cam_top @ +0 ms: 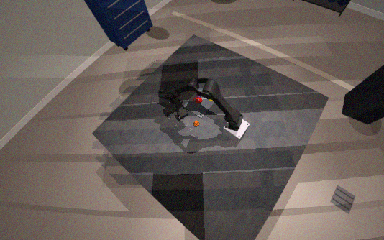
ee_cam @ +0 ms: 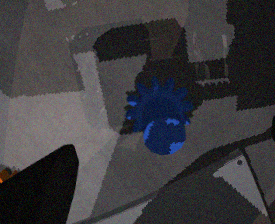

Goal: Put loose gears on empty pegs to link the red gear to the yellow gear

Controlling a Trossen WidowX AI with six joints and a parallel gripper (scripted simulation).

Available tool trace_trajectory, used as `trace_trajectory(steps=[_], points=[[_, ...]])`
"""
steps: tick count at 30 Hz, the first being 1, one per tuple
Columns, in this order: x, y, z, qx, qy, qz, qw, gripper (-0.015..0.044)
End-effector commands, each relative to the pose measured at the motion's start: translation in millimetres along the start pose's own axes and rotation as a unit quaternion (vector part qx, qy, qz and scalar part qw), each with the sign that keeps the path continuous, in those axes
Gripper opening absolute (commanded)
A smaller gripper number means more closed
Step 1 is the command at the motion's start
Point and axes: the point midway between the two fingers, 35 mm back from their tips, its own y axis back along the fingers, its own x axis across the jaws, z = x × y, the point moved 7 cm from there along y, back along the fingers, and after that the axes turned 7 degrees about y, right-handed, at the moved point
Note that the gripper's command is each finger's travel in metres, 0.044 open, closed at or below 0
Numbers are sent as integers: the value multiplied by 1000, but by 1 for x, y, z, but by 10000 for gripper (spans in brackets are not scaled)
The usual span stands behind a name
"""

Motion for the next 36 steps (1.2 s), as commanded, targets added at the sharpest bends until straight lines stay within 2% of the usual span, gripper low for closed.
trace_trajectory(steps=[1,17,31,36], points=[[3,-9,-2,3,2,6,1000,440],[3,-23,-2,3,2,6,1000,440],[3,-23,-2,3,2,6,1000,73],[3,-23,-2,3,2,6,1000,39]])
